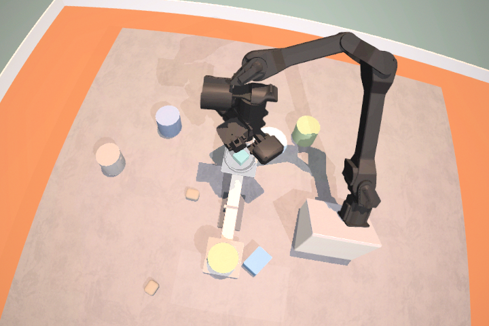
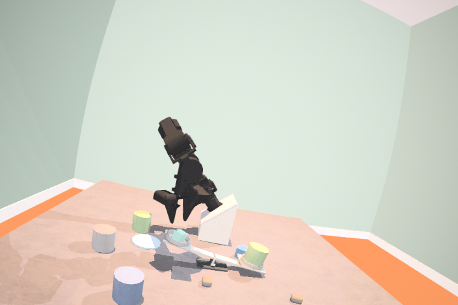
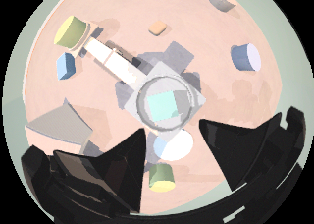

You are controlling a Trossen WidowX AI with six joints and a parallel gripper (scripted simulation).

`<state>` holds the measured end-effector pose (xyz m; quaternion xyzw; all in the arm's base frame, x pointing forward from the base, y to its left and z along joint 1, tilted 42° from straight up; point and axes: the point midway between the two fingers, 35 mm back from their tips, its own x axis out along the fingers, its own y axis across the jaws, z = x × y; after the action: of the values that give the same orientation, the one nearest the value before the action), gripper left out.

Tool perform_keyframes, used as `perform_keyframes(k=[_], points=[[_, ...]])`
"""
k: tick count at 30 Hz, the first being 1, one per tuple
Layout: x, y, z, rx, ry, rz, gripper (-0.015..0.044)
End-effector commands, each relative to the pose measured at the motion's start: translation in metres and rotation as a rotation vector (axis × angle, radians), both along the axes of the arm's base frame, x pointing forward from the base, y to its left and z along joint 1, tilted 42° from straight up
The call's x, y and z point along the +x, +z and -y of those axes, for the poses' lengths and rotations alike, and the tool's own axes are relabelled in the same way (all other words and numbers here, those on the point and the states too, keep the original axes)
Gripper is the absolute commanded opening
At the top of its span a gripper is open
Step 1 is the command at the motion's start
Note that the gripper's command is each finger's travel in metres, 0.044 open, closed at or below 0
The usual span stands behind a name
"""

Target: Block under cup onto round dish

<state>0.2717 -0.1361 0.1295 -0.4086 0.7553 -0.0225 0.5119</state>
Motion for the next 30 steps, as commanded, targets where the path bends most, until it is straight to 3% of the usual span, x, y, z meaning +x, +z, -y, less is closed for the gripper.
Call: perform_keyframes(k=[1,30], points=[[0.007,-0.005,-0.008,0.003,0.081,-0.079,0.0260],[0.002,-0.037,0.018,0.003,0.098,-0.094,0.0260]])
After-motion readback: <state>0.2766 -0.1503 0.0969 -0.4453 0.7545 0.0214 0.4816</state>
